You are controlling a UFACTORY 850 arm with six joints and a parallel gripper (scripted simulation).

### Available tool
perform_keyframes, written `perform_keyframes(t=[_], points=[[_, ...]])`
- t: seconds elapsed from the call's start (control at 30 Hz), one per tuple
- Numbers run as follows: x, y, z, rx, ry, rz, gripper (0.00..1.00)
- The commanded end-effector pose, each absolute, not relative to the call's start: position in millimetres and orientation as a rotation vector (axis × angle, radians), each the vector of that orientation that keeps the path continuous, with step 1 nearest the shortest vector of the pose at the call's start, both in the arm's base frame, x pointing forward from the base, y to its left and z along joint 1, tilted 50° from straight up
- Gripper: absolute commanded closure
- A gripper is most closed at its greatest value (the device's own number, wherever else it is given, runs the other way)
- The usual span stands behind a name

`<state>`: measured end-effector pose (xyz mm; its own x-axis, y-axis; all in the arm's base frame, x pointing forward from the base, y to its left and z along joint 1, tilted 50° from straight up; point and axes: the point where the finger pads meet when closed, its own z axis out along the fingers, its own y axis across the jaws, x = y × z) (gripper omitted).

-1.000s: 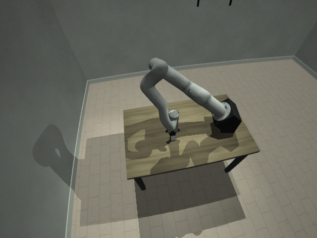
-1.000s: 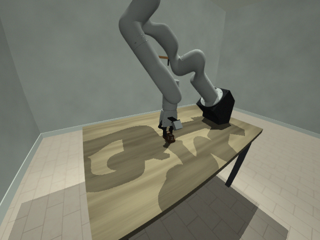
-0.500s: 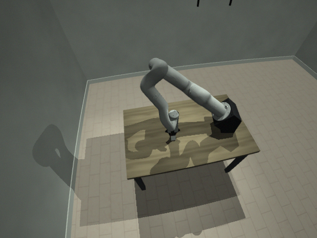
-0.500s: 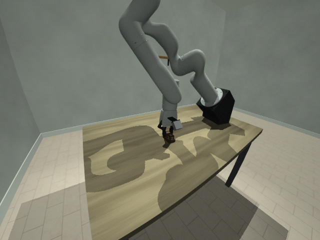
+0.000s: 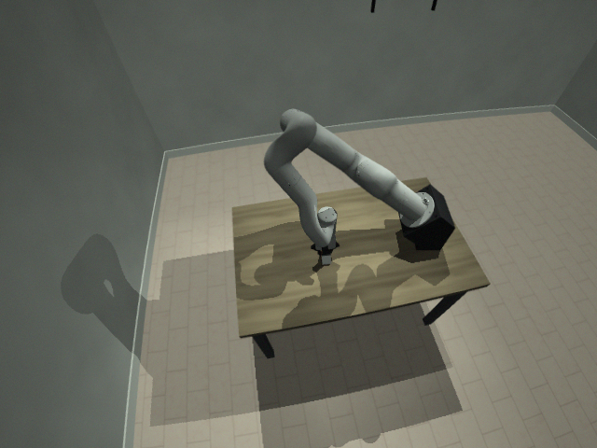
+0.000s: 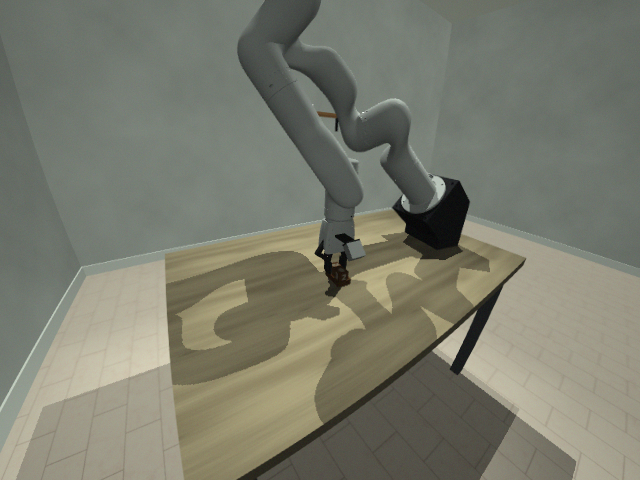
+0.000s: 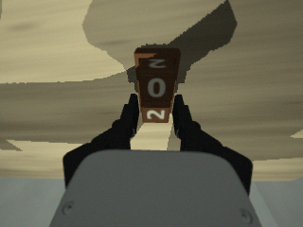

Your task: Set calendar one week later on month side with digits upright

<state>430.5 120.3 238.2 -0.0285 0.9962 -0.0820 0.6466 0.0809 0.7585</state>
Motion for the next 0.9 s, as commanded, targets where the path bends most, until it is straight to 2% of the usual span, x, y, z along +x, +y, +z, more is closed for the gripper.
perform_keyframes(t=[0.0, 0.87], points=[[429, 120, 240, 1.63, 1.742, 0.722, 0.51], [363, 123, 296, 1.63, 1.742, 0.722, 0.51]])
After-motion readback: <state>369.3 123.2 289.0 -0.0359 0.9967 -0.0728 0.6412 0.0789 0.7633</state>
